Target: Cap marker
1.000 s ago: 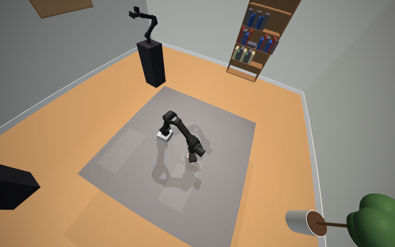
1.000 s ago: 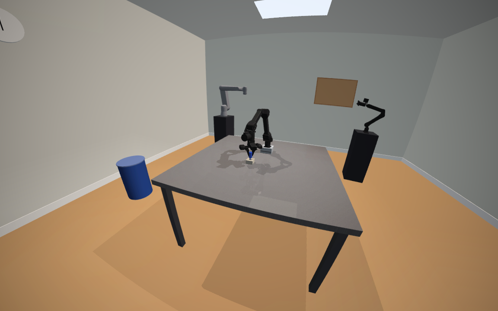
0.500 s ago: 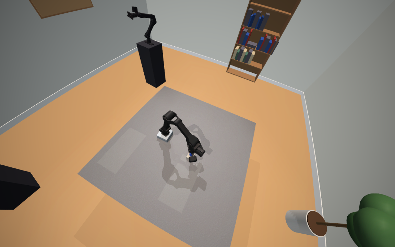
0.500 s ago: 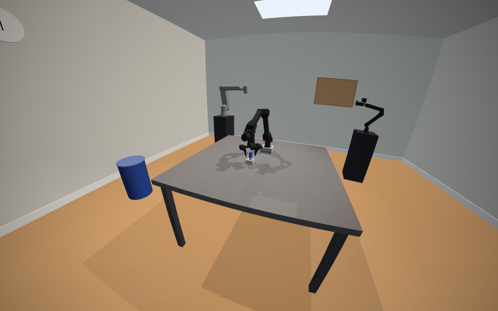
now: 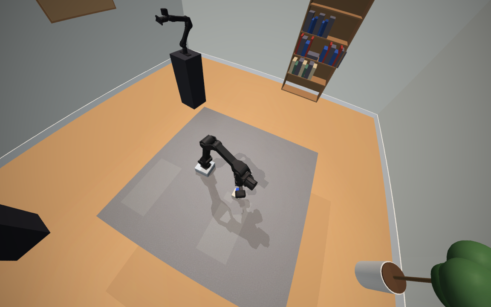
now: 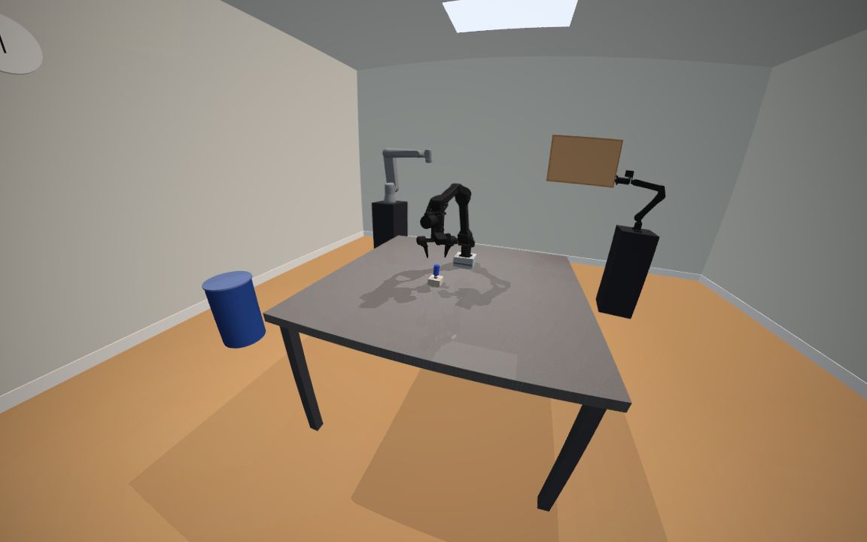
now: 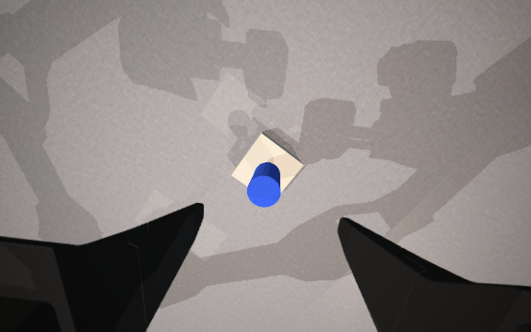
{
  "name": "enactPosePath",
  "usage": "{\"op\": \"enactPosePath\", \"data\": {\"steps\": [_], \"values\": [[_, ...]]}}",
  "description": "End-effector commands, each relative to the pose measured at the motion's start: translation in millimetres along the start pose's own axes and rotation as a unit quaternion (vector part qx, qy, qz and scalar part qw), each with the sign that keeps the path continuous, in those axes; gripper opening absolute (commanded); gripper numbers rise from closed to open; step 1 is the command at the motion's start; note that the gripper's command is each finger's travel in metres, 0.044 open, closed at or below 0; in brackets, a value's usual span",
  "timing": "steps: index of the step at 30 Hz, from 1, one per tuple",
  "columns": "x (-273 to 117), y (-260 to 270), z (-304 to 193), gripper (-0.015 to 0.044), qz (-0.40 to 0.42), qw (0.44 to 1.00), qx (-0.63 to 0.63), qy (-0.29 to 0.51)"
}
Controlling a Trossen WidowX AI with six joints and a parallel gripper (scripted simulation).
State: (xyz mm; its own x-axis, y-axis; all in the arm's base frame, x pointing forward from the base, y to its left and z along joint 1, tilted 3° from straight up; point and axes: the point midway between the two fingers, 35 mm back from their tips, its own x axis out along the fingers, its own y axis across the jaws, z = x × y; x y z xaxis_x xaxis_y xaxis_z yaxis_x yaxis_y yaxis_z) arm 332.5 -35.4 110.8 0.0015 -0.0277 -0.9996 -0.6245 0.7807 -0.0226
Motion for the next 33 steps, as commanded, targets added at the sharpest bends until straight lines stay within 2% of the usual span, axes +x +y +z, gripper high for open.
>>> {"op": "enactPosePath", "data": {"steps": [1, 5, 14, 33], "values": [[4, 3, -1, 0.0335, 0.004, 0.995, 0.098, 0.005], [10, 5, -1, 0.023, 0.002, 0.967, 0.255, 0.006], [10, 5, -1, 0.0, 0.002, 0.965, 0.263, 0.006], [24, 5, -2, 0.0, 0.002, 0.965, 0.263, 0.006]]}}
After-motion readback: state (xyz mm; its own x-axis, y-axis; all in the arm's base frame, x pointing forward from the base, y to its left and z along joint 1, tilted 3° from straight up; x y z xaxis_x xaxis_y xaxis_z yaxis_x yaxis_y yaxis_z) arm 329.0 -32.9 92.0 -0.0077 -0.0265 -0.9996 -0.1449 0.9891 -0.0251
